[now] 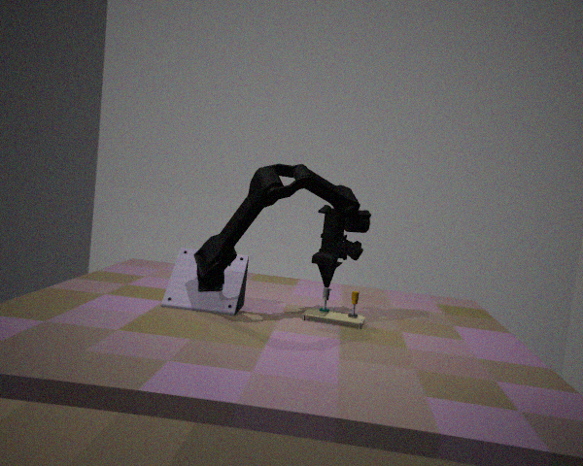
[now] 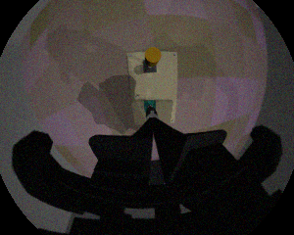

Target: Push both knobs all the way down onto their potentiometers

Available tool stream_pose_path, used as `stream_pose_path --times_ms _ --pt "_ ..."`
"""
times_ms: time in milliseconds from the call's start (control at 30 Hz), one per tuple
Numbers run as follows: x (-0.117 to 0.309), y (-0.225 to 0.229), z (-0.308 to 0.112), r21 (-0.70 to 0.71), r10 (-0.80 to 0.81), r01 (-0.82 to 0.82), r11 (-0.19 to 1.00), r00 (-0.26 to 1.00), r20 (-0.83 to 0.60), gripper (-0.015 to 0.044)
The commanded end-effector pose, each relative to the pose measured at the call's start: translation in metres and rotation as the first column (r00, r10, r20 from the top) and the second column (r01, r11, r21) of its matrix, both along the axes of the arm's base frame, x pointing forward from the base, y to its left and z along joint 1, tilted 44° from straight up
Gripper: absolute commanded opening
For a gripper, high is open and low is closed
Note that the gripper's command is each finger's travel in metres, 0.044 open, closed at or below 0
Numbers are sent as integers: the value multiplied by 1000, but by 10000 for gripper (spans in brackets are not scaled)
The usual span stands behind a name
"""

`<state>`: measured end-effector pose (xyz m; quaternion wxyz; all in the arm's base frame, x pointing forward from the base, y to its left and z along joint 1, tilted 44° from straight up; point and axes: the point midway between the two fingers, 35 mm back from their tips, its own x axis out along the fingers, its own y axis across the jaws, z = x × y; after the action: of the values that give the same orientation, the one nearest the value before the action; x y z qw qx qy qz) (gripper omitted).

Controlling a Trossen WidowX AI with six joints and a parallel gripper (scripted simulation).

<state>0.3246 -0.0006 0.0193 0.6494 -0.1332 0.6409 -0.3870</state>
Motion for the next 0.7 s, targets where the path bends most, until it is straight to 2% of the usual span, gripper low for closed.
stream_pose_path --times_ms 0,667 --pt "0 -1 -1 -3 5 -5 1000 1000 -1 0" --pt "0 -2 -2 -3 5 -5 1000 1000 -1 0"
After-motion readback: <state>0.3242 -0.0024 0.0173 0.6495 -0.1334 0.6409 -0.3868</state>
